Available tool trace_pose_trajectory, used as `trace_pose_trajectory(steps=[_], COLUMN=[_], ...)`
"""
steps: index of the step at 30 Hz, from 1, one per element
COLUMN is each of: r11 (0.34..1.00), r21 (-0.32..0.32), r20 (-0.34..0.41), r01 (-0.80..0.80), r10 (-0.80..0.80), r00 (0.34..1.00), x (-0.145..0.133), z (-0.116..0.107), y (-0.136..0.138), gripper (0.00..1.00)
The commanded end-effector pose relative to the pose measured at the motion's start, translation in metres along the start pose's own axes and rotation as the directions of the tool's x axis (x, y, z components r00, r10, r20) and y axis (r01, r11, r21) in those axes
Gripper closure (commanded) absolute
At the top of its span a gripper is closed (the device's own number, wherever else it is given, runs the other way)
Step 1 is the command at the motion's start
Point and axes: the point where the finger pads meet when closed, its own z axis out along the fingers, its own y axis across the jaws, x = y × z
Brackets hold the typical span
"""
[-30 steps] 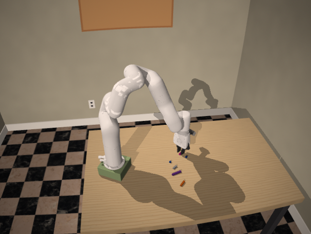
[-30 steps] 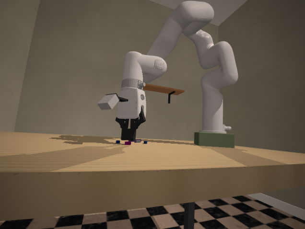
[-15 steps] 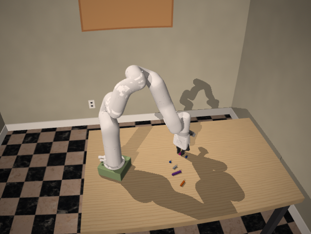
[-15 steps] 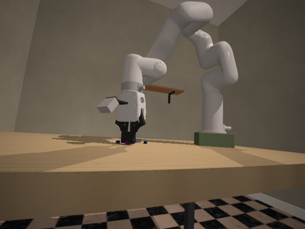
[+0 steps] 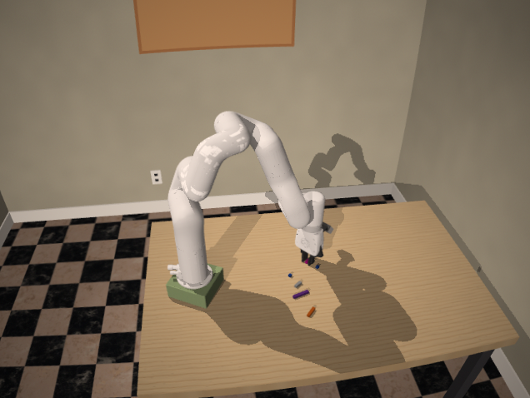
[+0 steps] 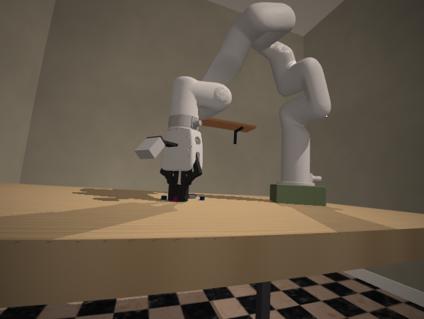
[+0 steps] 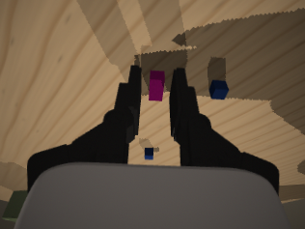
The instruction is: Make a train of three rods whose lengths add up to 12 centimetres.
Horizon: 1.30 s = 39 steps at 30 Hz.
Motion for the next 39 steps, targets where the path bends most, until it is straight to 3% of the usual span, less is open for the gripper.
trace_pose_trajectory(steps=[1, 27, 28, 39], r11=[1.000, 1.000, 1.000, 1.000], r21=[-0.002, -0.002, -0.002, -0.002], r20=[-0.003, -0.003, -0.003, -0.003], r01=[0.000, 0.000, 0.000, 0.000], r10=[0.000, 0.000, 0.000, 0.000], r00=[1.000, 1.000, 1.000, 1.000], x=[0.0013, 0.0013, 0.0013, 0.0013], z=[-0.0012, -0.0012, -0.0012, -0.0012], y=[0.0007, 0.0007, 0.0007, 0.0007], gripper=[0.76, 0.76, 0.96, 0.96])
